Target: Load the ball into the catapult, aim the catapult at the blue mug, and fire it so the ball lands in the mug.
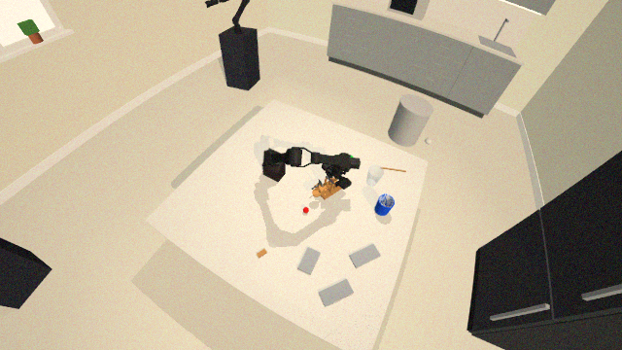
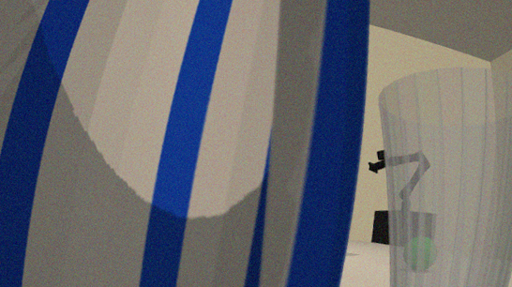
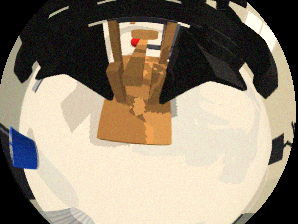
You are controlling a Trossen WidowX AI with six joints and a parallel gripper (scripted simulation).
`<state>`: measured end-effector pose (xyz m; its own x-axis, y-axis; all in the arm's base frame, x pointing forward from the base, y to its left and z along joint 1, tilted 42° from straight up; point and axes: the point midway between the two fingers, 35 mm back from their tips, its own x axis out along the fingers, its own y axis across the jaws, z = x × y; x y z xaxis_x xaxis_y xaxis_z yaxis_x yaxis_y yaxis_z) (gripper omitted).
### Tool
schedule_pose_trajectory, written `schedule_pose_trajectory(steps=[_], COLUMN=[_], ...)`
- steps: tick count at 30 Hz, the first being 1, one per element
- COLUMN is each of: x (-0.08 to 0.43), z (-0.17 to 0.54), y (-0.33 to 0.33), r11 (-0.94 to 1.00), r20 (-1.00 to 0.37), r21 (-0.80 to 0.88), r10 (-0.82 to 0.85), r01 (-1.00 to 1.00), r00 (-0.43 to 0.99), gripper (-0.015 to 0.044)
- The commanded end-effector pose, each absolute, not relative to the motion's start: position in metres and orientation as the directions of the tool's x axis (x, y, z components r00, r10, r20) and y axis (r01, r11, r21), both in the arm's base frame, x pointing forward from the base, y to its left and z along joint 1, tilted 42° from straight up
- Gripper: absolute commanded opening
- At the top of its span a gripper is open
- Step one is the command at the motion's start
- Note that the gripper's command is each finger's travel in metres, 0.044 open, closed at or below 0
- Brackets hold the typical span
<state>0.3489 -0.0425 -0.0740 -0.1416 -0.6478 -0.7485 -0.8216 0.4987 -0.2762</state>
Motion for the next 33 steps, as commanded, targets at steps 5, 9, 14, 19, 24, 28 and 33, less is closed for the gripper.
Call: schedule_pose_trajectory(steps=[5,9,14,19,24,28,33], x=[0.349,0.349,0.348,0.346,0.346,0.346,0.346], z=[-0.081,-0.086,-0.092,-0.092,-0.092,-0.092,-0.092], y=[-0.048,-0.053,-0.058,-0.059,-0.059,-0.059,-0.059], r11=[0.487,0.487,0.487,0.498,0.498,0.498,0.498], r20=[-0.746,-0.746,-0.746,-0.748,-0.748,-0.748,-0.748], r21=[-0.281,-0.281,-0.282,-0.277,-0.277,-0.277,-0.277], r10=[-0.653,-0.653,-0.653,-0.649,-0.649,-0.649,-0.649], r01=[-0.827,-0.827,-0.827,-0.822,-0.822,-0.822,-0.822], r00=[-0.131,-0.131,-0.131,-0.141,-0.141,-0.141,-0.141], gripper=[0.0,0.0,0.0,0.0,0.0079,0.0184,0.0315])
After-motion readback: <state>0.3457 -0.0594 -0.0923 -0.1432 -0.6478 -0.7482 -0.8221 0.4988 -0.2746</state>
